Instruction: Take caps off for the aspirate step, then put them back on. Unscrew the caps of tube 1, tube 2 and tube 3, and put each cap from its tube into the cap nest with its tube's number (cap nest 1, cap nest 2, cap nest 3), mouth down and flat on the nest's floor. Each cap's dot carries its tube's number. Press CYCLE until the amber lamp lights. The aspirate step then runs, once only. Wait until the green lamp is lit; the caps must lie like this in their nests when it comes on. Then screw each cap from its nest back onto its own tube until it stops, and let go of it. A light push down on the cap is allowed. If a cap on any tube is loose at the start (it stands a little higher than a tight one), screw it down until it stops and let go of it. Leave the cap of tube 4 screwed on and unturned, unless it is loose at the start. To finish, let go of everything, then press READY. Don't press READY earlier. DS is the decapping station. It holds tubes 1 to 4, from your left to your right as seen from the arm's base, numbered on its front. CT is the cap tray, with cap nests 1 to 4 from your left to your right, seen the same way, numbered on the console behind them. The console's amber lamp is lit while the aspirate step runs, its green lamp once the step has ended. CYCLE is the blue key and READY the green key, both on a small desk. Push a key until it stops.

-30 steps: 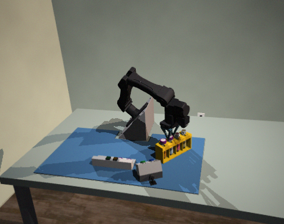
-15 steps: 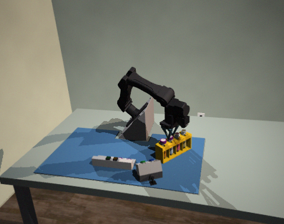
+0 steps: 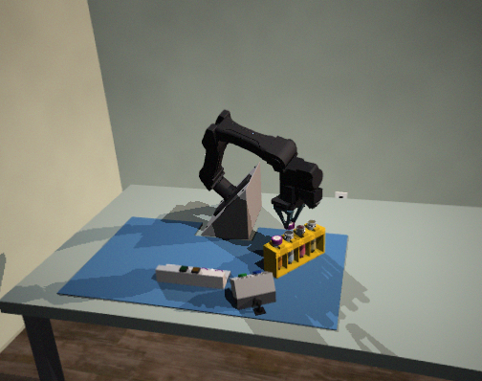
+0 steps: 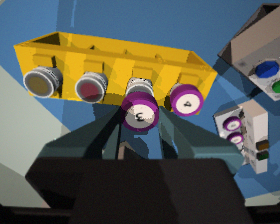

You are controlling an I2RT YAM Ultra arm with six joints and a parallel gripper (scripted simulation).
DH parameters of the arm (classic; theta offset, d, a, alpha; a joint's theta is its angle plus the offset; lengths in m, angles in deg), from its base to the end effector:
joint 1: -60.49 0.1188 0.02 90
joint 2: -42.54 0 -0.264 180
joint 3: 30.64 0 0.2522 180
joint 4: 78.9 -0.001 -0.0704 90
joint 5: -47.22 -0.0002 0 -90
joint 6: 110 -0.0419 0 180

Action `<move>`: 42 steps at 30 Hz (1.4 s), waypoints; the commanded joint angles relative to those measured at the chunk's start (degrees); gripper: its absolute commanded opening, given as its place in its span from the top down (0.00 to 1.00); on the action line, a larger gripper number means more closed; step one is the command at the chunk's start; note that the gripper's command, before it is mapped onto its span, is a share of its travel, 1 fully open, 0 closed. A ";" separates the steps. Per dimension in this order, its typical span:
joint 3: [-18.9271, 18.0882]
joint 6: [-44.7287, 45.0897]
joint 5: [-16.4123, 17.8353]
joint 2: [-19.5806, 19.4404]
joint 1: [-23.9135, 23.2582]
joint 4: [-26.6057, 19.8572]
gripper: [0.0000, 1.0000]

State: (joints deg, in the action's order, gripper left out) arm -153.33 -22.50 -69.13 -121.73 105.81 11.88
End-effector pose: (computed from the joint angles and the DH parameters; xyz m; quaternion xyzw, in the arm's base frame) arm 0.2882 0.2664 -0.0586 0.4071 -0.8206 0.3329 0.2237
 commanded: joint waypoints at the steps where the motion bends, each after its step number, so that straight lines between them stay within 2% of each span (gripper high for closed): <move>1: -1.16 -0.35 0.30 0.80 1.24 -1.14 1.00; 3: -1.14 -0.35 0.30 0.81 1.24 -1.13 1.00; 6: 4.17 -12.78 -1.14 5.42 -0.97 0.39 1.00; 8: 4.17 -12.78 -1.14 5.42 -0.97 0.39 1.00; 11: 8.60 -24.68 -2.58 9.73 -3.28 1.39 1.00; 12: 8.68 -25.08 -2.61 9.77 -3.27 1.48 1.00; 16: 12.48 -37.26 -4.09 13.91 -5.65 2.18 1.00; 17: 12.49 -37.25 -4.09 13.91 -5.65 2.19 1.00; 22: 16.39 -52.11 -5.99 19.03 -8.98 2.47 1.00; 23: 17.37 -52.55 -6.57 20.34 -9.78 2.64 1.00; 25: 17.37 -52.55 -6.57 20.34 -9.78 2.64 1.00; 33: 21.80 -45.49 -10.45 29.50 -16.74 1.90 1.00; 40: 22.48 -38.43 -13.59 36.19 -23.09 0.24 1.00; 42: 22.48 -38.43 -13.59 36.19 -23.09 0.24 1.00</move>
State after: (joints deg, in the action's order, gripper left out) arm -130.64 -63.48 -81.33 -86.38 81.42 12.36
